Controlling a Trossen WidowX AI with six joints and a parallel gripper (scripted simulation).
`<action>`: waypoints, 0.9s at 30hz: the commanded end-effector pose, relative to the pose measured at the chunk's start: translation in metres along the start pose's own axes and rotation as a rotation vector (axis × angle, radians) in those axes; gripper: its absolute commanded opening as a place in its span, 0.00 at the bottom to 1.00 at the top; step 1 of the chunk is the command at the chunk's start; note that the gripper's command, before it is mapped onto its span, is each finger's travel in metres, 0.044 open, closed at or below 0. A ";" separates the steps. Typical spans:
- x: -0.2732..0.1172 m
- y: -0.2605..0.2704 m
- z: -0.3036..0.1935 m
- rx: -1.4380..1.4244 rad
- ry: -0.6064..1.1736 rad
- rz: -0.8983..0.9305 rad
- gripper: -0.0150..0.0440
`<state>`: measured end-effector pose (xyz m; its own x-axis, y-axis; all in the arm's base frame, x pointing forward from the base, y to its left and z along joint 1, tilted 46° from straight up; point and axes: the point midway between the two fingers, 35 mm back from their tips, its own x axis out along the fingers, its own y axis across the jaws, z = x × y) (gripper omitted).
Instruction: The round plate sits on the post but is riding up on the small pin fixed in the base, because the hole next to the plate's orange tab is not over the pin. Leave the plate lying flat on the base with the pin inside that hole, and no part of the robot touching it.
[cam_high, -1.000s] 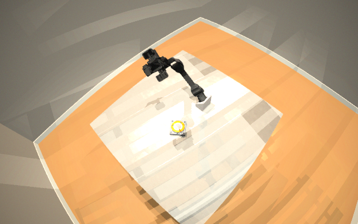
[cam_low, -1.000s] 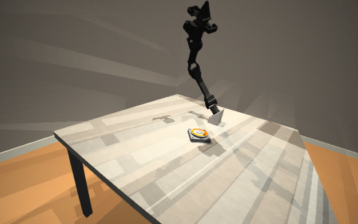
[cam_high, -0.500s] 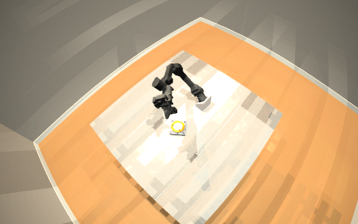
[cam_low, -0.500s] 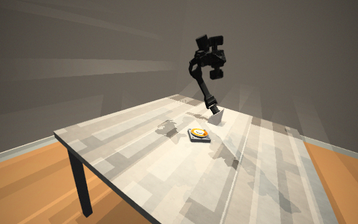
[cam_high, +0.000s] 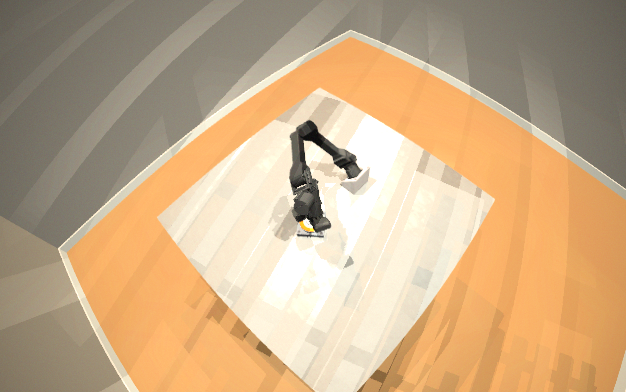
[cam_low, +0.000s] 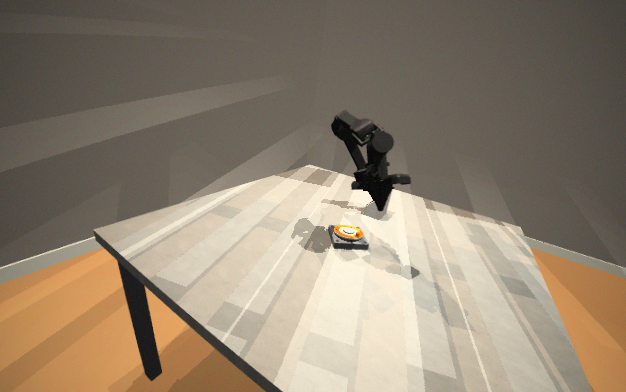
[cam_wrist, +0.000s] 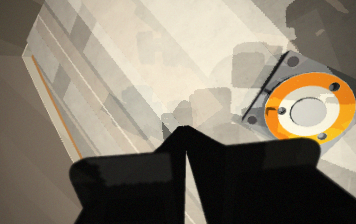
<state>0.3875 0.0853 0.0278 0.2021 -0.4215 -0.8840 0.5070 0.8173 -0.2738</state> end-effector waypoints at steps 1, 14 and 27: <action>0.033 -0.064 -0.033 -0.274 0.123 -0.310 0.25; 0.043 -0.089 -0.036 -0.414 0.191 -0.439 0.25; 0.085 -0.111 -0.040 -0.414 0.190 -0.441 0.25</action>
<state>0.3164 -0.0217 -0.0267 -0.1232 -0.7027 -0.7007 0.1457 0.6856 -0.7132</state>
